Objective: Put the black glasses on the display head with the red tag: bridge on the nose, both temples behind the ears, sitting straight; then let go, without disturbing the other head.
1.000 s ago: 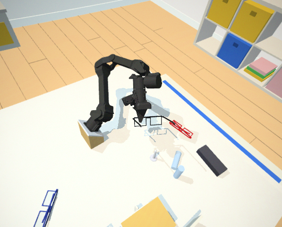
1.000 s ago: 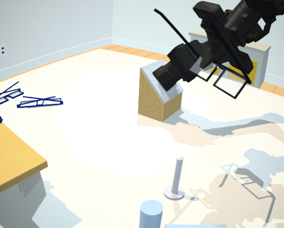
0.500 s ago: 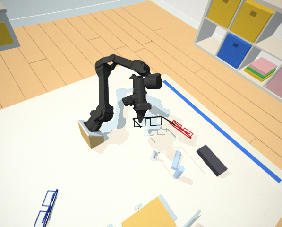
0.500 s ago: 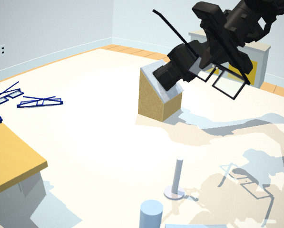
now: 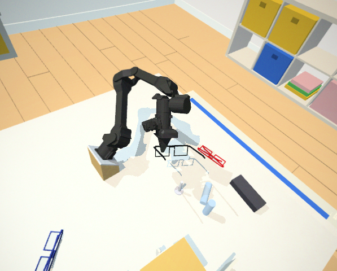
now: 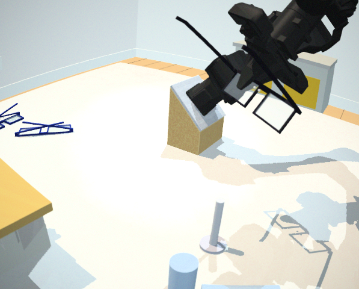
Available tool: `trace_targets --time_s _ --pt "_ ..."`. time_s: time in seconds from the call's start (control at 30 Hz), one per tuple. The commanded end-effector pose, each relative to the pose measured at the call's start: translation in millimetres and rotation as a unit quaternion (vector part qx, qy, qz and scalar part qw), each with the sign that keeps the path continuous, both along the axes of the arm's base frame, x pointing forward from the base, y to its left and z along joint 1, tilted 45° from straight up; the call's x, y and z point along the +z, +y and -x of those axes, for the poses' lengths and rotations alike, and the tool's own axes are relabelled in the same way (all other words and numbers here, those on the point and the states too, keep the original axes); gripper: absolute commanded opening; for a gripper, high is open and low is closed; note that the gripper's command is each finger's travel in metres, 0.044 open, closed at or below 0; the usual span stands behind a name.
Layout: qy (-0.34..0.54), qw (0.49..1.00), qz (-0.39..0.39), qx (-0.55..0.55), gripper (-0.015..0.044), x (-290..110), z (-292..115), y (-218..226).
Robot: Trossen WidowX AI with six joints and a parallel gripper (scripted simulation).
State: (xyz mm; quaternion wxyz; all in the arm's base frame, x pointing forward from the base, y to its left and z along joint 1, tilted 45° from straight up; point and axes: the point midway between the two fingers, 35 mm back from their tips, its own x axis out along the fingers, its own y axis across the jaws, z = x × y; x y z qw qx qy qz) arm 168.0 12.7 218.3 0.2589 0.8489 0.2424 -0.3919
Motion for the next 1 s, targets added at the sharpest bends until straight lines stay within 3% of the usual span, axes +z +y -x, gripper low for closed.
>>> trace_targets --time_s 0.0,0.97 --pt "0.012 1.0 0.006 0.016 0.0 -2.3 -9.7 -4.2" --pt "0.11 0.981 0.003 0.16 0.0 -60.1 -66.2 -48.4"
